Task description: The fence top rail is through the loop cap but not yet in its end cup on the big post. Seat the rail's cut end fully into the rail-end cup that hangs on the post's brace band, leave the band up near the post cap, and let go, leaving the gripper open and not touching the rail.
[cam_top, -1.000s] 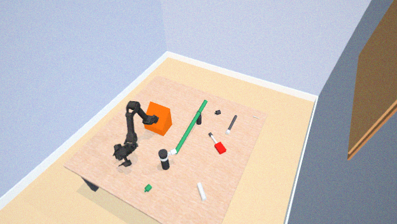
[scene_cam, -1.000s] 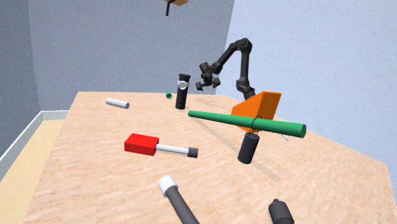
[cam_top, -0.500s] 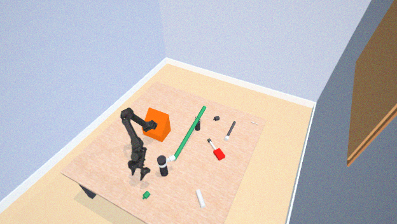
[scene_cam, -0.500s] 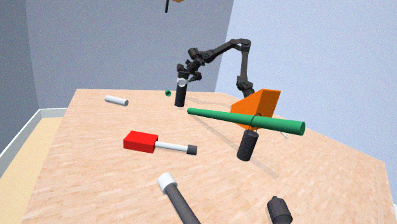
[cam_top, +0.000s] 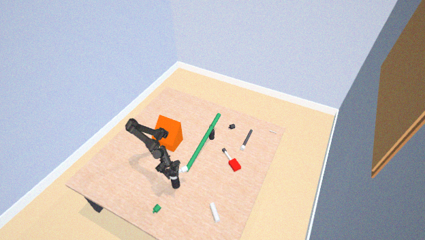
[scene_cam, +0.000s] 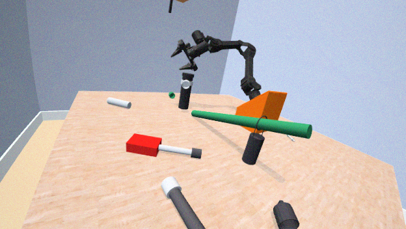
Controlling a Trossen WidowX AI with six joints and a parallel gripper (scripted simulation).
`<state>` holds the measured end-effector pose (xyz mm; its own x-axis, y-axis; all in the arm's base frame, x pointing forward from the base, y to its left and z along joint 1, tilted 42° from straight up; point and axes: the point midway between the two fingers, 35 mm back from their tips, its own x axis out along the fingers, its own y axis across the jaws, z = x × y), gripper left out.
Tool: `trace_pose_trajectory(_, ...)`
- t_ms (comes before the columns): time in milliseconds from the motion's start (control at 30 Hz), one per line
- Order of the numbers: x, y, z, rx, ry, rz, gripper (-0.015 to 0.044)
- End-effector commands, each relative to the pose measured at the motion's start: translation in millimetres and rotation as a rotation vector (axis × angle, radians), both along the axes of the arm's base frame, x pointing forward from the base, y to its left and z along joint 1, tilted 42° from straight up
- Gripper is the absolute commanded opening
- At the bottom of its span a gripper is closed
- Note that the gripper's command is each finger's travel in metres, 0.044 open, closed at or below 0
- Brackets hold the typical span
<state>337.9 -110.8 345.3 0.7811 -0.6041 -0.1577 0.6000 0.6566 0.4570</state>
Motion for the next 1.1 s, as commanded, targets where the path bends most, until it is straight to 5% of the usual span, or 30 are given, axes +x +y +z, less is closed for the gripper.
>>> trace_pose_trajectory(0, 13.9, 41.9, -17.2, 0.027, 0.071, 0.117, 0.044)
trace_pose_trajectory(367, -0.7, 154.7, -142.7, -0.205, 0.684, 0.343, 0.044)
trace_pose_trajectory(633, -65.0, 218.4, -204.2, -0.71, 1.11, 0.497, 0.044)
trace_pose_trajectory(1067, -70.8, 222.2, -206.8, -0.765, 1.137, 0.508, 0.044)
